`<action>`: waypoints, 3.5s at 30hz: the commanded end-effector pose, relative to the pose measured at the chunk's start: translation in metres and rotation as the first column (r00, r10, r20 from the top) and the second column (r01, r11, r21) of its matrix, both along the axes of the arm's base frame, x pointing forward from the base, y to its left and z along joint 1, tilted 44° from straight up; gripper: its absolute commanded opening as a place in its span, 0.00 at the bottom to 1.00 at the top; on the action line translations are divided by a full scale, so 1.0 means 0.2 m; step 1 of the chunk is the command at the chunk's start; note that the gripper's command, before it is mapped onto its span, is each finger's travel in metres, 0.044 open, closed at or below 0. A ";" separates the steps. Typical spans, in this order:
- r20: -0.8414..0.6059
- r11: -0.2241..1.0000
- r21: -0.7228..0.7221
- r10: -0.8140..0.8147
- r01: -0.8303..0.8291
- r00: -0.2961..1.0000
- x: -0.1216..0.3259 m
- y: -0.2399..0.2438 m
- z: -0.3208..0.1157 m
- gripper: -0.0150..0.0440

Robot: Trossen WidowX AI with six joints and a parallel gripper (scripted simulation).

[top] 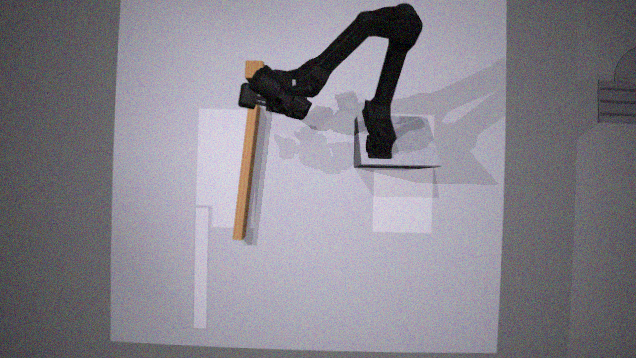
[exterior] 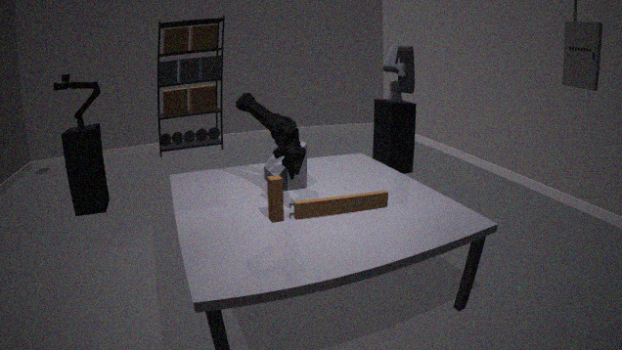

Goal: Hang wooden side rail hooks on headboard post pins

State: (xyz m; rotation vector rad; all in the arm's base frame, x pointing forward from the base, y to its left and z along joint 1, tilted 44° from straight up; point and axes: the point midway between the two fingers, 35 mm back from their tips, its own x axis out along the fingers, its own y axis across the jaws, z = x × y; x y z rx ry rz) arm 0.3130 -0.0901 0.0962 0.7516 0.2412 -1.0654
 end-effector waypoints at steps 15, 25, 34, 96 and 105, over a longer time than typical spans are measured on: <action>-0.992 0.494 0.070 0.129 -0.866 -0.007 0.07 0.03 -0.02 1.00; -0.889 0.287 0.393 -0.123 -0.874 -0.441 0.08 0.00 0.00 1.00; -0.612 0.167 0.690 -0.387 -0.705 -0.690 0.09 -0.02 0.03 1.00; -0.151 0.067 0.966 -0.632 -0.248 -0.760 0.24 0.05 -0.09 1.00; -0.308 0.041 0.936 -0.392 -0.351 -0.867 0.36 0.19 -0.31 1.00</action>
